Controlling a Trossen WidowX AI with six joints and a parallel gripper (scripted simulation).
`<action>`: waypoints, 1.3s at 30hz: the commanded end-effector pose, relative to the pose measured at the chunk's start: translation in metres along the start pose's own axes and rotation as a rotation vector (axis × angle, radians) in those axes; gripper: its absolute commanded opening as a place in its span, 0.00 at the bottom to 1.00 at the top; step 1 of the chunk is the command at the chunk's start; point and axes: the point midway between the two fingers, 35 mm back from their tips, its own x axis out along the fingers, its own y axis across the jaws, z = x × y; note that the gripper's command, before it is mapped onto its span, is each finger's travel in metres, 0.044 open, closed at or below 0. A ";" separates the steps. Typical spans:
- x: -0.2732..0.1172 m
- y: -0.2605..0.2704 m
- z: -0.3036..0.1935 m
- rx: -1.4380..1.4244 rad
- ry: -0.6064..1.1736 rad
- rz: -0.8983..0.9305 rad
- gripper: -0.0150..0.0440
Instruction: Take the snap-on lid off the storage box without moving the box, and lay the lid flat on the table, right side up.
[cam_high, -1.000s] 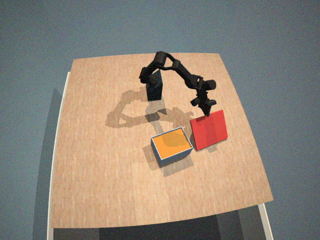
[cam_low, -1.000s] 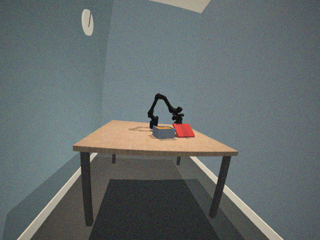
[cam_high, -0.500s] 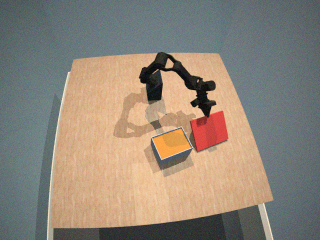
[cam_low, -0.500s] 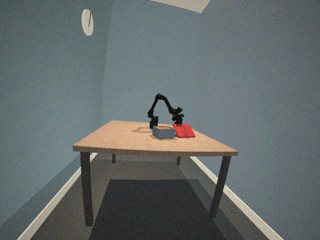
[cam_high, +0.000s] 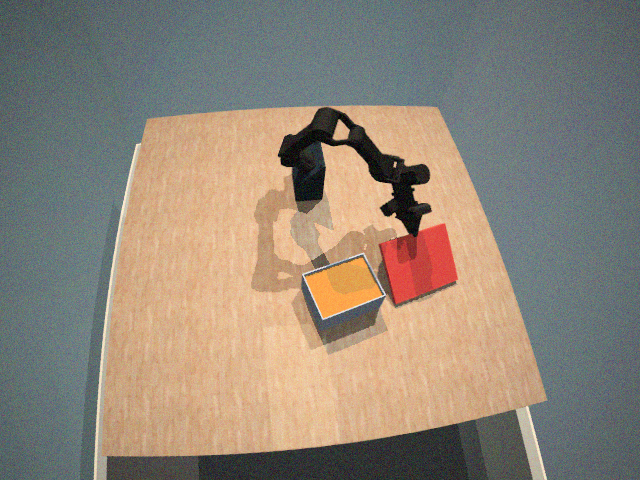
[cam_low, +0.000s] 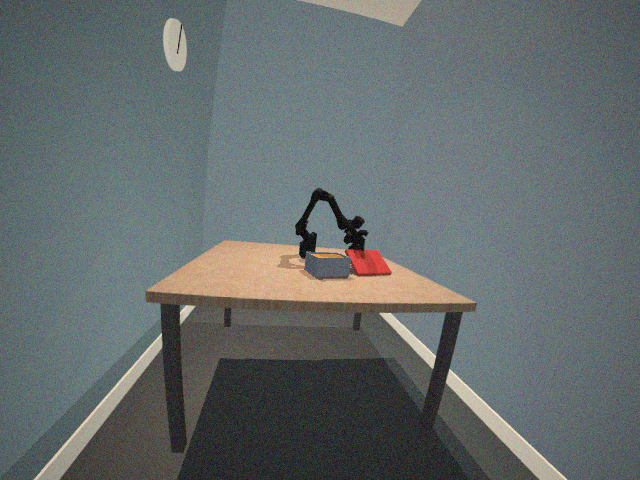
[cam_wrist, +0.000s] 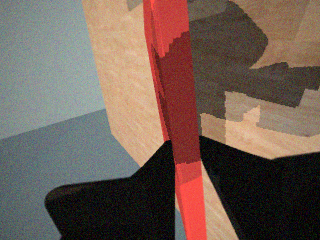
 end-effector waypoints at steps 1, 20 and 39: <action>0.006 -0.013 0.003 -0.016 -0.003 -0.026 0.25; 0.016 -0.025 0.004 -0.016 -0.003 -0.026 0.25; 0.026 -0.037 0.004 -0.017 -0.004 -0.026 0.25</action>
